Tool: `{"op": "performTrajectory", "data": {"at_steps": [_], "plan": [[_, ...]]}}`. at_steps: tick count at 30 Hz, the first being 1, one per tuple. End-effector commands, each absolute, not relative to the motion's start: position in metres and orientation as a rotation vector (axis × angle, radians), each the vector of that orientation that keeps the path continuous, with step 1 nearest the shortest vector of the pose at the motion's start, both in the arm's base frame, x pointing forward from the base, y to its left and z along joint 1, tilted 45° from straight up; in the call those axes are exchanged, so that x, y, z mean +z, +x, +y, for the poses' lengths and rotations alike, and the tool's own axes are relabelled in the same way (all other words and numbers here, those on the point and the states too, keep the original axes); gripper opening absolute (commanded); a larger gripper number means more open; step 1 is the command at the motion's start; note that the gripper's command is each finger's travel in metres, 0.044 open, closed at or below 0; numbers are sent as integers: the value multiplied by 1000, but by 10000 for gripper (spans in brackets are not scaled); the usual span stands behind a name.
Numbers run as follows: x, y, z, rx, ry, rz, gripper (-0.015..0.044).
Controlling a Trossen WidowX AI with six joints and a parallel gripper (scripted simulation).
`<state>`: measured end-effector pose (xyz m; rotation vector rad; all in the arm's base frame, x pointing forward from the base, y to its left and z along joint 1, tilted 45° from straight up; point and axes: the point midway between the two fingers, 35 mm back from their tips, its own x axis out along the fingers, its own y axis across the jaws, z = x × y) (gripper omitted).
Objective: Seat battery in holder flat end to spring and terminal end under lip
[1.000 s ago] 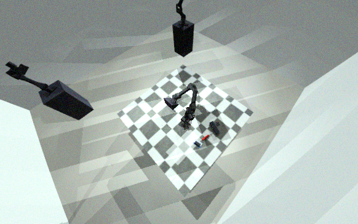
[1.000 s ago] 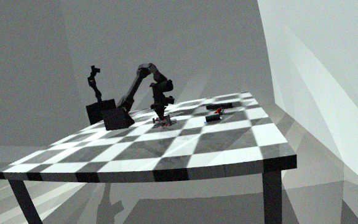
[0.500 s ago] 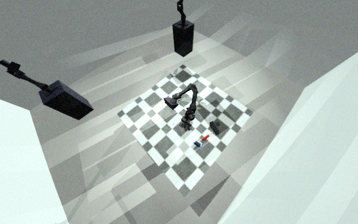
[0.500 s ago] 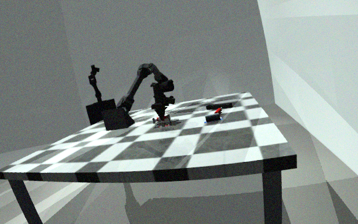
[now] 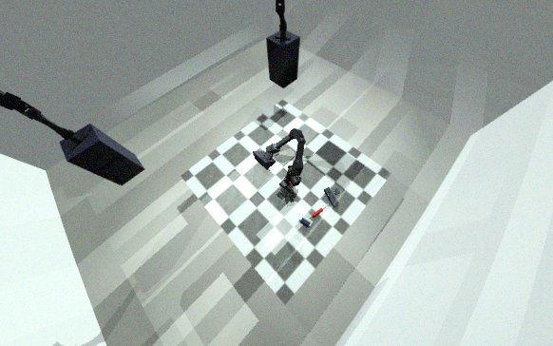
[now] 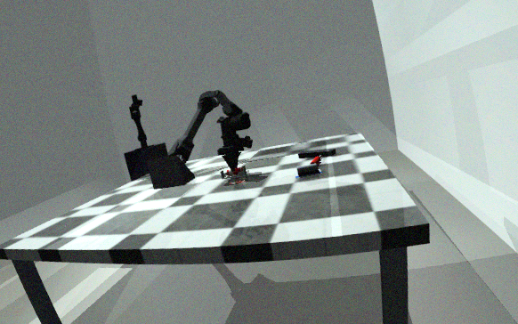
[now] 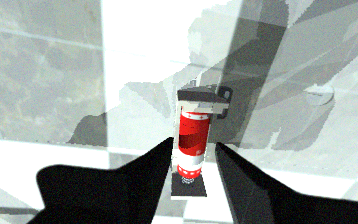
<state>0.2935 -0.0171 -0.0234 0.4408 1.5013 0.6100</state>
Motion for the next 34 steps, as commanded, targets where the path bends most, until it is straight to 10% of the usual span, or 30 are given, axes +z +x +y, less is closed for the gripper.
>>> {"op": "performTrajectory", "data": {"at_steps": [1,11,34], "plan": [[-20,295,-19,613,428,1495,186],[29,294,-69,610,426,1497,440],[29,293,-72,610,426,1497,440]]}}
